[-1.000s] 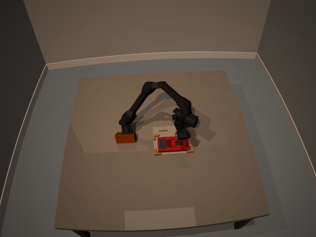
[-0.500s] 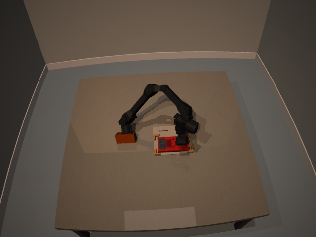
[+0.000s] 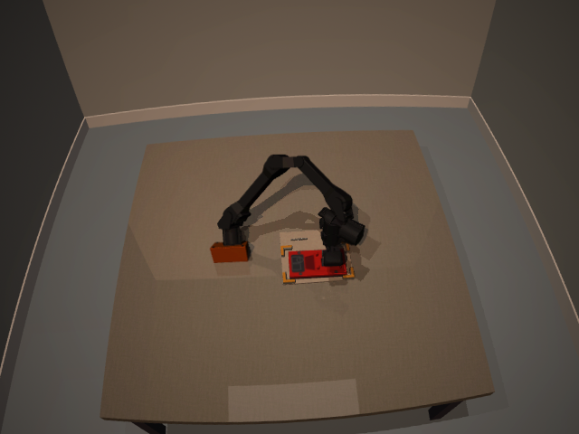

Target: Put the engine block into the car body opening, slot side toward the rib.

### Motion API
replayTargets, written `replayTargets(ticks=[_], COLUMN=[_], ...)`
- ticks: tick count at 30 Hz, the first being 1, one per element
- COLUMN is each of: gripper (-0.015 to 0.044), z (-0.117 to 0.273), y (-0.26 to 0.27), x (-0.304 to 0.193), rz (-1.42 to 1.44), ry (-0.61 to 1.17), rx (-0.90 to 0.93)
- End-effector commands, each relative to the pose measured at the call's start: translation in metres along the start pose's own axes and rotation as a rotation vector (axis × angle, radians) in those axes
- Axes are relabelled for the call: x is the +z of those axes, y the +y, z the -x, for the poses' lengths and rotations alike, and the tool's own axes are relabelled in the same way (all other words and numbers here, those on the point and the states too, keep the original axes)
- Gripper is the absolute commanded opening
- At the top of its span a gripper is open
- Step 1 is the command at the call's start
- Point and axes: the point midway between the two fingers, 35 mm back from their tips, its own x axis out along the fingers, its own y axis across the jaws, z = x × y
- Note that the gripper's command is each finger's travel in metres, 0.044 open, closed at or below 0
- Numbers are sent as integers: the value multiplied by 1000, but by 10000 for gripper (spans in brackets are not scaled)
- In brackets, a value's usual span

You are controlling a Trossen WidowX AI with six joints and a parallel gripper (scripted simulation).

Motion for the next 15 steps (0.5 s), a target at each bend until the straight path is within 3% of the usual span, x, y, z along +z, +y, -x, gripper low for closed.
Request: replayTargets(ticks=[1,15], gripper=[158,158], z=[0,0], y=[-2,-2], x=[0,0], rz=[8,19], ry=[1,1], rx=[-5,-5])
